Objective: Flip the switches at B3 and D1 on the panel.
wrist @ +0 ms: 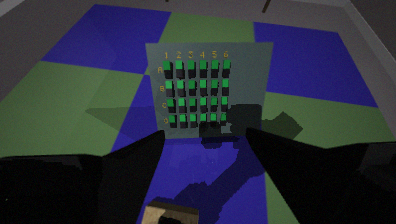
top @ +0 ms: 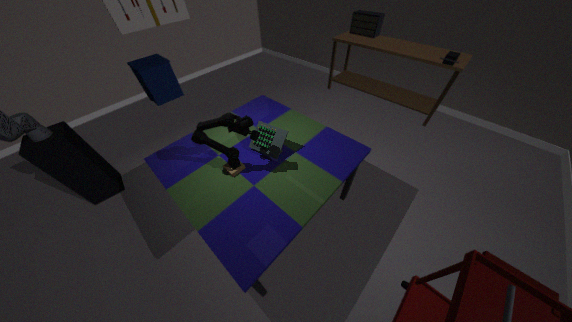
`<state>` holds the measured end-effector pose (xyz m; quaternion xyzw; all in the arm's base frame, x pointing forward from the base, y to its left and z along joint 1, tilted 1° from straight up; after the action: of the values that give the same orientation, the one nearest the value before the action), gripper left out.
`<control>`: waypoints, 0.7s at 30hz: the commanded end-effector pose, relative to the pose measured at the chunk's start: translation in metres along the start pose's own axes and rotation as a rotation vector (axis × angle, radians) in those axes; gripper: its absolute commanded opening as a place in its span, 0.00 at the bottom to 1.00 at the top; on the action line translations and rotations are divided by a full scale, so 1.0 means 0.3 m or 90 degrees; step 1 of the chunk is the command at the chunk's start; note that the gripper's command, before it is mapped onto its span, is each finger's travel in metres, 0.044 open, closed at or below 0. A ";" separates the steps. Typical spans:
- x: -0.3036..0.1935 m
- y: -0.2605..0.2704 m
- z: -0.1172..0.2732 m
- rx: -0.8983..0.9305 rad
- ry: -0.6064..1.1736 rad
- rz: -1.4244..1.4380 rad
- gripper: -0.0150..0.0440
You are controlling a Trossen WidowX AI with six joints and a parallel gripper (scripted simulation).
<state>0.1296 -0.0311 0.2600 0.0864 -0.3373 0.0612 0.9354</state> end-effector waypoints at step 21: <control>0.125 0.070 -0.412 0.002 -0.006 0.007 0.25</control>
<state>0.2219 0.0124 0.2088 0.0875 -0.3560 0.0709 0.9277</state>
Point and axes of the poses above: the point midway between the two fingers, 35 mm back from their tips, its own z axis back along the fingers, its own y axis across the jaws, x = y × z, the point moved 5 cm from there along z, back along the fingers, and after that the axes turned 10 degrees about -z, right-handed, at the moved point
